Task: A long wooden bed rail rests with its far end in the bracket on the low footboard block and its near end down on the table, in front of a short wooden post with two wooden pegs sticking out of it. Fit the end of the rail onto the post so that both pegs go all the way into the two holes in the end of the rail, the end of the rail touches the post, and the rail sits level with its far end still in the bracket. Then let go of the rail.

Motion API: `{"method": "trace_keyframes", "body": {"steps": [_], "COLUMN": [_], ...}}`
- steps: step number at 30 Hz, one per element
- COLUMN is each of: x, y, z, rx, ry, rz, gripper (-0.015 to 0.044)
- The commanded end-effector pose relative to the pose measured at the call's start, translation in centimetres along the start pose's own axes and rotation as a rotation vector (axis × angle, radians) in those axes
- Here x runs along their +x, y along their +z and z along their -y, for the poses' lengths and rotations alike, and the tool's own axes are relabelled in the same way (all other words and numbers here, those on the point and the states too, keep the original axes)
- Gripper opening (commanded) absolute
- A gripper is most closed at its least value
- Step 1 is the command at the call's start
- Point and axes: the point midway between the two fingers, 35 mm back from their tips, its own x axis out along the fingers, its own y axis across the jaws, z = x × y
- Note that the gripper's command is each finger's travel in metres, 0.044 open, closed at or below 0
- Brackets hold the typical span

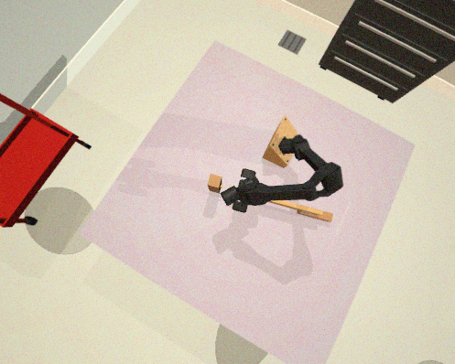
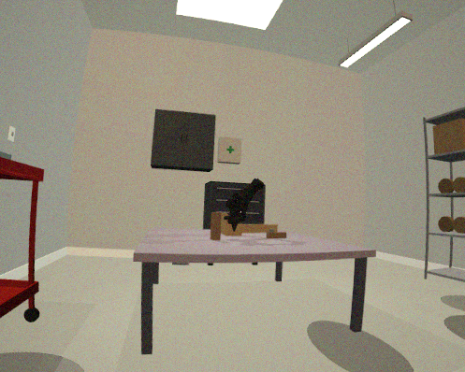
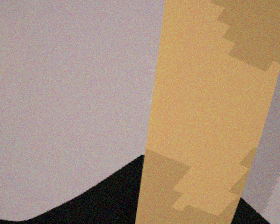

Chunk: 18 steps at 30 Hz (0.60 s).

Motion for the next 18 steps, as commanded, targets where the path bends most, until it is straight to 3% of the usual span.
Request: {"method": "trace_keyframes", "body": {"steps": [1, 18], "x": [-0.15, -0.27], "y": [-0.28, -0.8], "z": [0.12, 0.12], "rx": [-0.002, -0.002], "ry": [-0.006, -0.006], "rz": [-0.004, -0.004], "gripper": [0.0, 0.0]}}
